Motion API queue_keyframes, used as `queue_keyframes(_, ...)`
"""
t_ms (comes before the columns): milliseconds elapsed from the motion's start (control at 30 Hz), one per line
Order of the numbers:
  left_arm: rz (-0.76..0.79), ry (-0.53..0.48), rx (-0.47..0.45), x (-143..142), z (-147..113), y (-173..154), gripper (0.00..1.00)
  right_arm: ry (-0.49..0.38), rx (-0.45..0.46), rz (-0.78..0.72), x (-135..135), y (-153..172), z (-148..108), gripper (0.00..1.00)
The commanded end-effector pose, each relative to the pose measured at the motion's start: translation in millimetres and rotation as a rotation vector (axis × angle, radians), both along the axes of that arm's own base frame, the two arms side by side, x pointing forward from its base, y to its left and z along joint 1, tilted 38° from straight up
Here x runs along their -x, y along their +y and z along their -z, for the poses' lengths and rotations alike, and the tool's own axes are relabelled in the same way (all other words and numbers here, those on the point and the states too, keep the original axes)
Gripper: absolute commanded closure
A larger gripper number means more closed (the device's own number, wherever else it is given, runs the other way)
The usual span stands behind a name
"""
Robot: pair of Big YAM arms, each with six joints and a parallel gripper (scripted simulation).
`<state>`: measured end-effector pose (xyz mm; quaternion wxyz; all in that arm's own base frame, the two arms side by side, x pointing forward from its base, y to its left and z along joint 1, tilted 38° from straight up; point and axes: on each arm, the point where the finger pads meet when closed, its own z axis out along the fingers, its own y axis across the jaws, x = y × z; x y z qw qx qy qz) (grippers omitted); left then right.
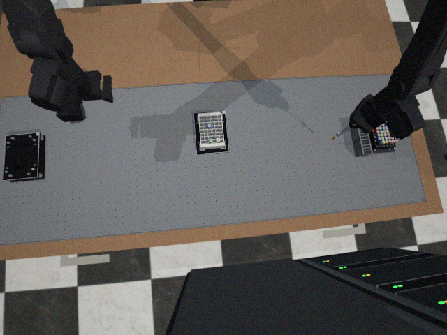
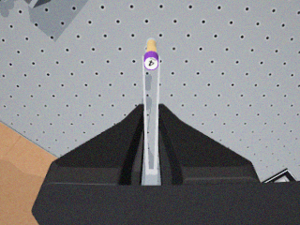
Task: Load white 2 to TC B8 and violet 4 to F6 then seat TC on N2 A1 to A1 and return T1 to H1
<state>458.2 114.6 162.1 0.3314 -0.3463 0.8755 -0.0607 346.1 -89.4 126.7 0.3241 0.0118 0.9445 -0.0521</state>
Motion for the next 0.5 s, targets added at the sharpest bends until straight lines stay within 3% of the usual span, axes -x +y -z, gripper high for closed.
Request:
queue_keyframes(0, 0.004, -0.045, -0.005, -3, -13, -12, 0.91, -0.017, 0.004, 0.003, -4, -2, -9, 0.00)
queue_keyframes(467, 0.004, -0.046, -0.003, -1, -10, -31, 0.91, -0.017, 0.004, 0.003, -4, -2, -9, 0.00)
